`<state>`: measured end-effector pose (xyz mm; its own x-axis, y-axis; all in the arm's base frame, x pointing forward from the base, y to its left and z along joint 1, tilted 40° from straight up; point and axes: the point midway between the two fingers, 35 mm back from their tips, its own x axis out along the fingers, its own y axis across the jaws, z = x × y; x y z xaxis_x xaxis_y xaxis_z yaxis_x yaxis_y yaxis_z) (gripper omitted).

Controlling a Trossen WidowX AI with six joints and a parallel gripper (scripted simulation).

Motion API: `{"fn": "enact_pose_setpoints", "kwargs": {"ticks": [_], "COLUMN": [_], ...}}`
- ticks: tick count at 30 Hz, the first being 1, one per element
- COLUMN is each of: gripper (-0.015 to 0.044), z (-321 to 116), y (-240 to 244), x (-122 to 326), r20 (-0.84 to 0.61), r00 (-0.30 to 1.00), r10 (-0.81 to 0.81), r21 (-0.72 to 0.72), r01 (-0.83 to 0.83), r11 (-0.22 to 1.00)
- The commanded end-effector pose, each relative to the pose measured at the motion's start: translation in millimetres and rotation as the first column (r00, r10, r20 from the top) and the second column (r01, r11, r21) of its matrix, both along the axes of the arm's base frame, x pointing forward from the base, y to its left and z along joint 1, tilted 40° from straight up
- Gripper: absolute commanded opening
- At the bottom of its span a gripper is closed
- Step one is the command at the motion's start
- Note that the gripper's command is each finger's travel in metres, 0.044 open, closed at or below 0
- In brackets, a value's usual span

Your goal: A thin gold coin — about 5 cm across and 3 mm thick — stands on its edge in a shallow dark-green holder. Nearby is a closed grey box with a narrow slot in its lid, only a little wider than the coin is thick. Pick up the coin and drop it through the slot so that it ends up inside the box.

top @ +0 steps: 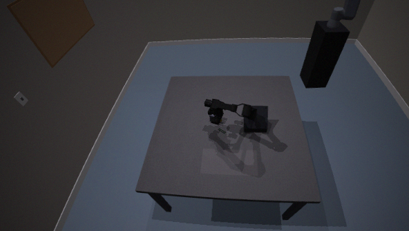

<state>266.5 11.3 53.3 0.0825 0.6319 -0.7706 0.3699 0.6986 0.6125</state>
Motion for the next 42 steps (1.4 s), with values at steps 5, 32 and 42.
{"fn": "enact_pose_setpoints", "kwargs": {"ticks": [5,32,42], "gripper": [0.0,0.0,0.0], "z": [-10,-51,-58], "y": [-17,-68,-74], "x": [11,33,34], "r20": [0.009,0.008,0.004], "r00": [1.0,1.0,1.0], "r10": [0.002,0.002,0.0], "r21": [-0.011,-0.001,0.006], "r01": [-0.002,-0.002,0.0], "r11": [1.0,1.0,1.0]}}
